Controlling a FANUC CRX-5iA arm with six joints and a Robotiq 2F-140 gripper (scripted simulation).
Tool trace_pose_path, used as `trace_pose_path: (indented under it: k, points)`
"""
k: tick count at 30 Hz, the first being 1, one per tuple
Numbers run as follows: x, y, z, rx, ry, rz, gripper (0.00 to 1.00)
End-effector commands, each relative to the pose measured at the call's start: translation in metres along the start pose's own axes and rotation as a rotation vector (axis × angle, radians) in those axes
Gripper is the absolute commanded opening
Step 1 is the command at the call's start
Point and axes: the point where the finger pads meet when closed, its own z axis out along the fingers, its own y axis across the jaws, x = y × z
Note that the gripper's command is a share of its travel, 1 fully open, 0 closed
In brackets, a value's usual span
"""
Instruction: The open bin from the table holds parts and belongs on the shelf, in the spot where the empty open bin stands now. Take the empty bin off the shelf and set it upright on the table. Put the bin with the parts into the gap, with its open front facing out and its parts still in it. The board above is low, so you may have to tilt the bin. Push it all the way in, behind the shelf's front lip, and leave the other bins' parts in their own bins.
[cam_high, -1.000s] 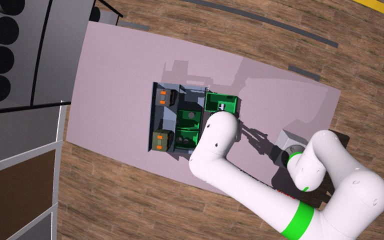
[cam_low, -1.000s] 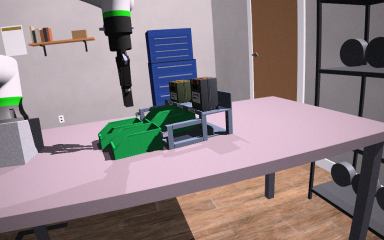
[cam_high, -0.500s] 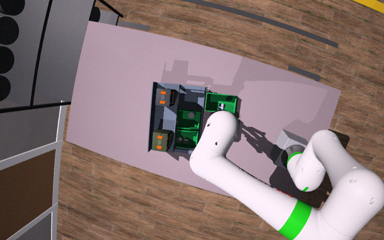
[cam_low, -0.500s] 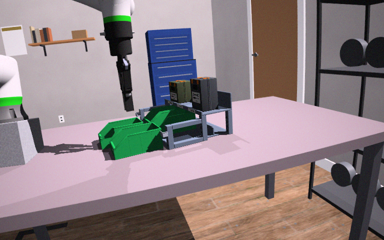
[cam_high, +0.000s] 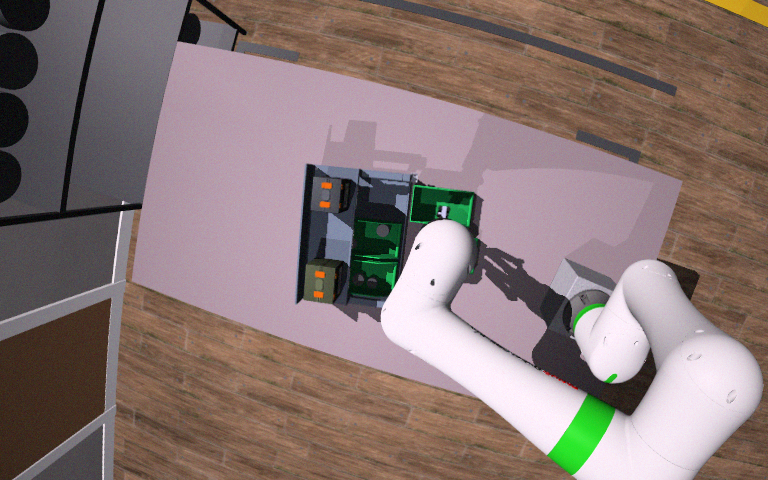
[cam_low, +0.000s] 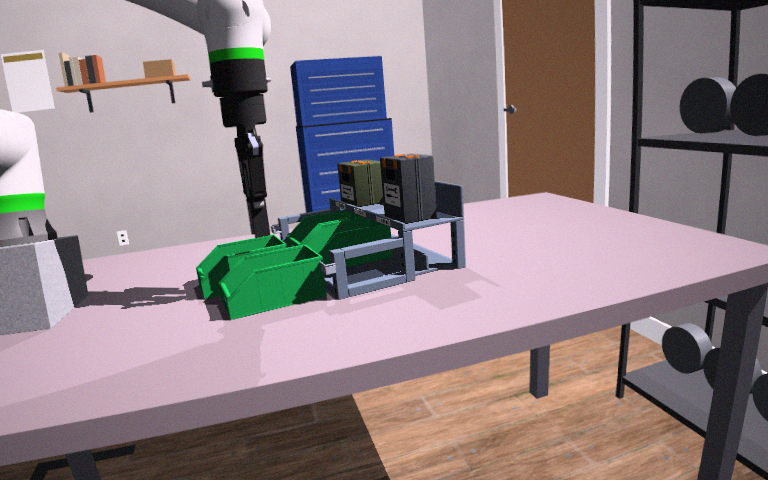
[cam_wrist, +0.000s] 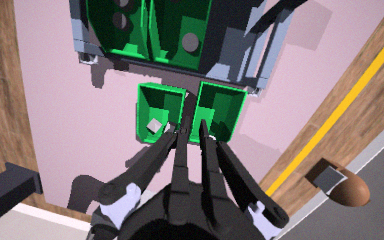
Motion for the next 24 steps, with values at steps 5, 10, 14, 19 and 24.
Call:
trace_pose_path:
  k: [5,10,14,19,24]
  points:
    - [0.001,0.001,0.01,-0.001,0.002,0.0,0.24]
    - [0.001,0.001,0.016,-0.001,0.002,0.0,0.24]
    - [0.001,0.001,0.02,-0.001,0.002,0.0,0.24]
    - [0.001,0.001,0.022,-0.001,0.002,0.0,0.24]
    - [0.001,0.001,0.023,-0.001,0.002,0.0,0.24]
